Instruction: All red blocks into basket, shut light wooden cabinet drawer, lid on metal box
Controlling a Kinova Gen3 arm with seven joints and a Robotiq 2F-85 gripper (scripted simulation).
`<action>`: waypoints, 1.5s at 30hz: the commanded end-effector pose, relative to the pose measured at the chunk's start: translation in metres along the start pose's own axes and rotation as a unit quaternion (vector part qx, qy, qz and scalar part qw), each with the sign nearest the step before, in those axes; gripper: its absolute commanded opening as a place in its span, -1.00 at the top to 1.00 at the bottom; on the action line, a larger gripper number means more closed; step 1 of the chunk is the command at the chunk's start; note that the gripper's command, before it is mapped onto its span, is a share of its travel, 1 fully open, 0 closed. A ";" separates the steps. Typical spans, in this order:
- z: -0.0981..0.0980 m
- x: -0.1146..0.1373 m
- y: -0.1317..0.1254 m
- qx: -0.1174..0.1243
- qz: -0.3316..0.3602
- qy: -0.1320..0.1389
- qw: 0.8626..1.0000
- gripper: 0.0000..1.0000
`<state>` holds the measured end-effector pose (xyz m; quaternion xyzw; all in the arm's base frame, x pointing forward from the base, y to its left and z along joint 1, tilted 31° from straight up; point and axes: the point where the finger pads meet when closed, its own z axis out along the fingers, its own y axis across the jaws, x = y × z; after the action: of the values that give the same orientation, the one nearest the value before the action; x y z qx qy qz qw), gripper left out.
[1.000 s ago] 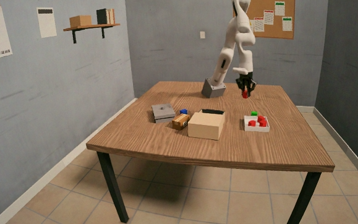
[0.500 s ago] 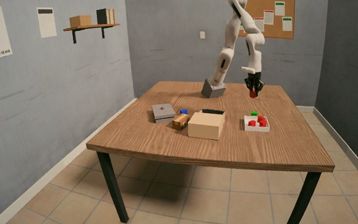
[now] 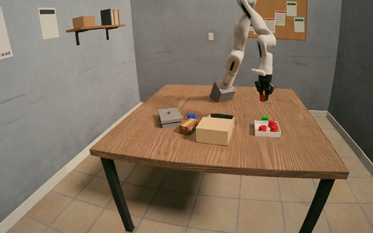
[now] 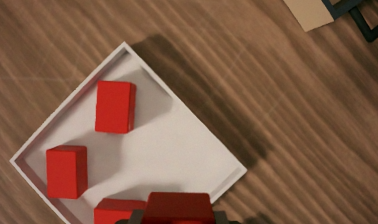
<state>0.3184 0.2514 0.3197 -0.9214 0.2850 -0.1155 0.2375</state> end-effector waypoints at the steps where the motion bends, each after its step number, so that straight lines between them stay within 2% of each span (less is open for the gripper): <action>1: -0.001 0.001 0.000 0.004 0.003 0.001 1.000 0.80; 19: 0.003 0.001 0.000 0.003 0.003 0.001 1.000 0.80; 45: 0.029 0.002 0.000 0.002 0.003 0.001 1.000 0.80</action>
<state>0.3296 0.2590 0.3007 -0.9178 0.2919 -0.1154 0.2431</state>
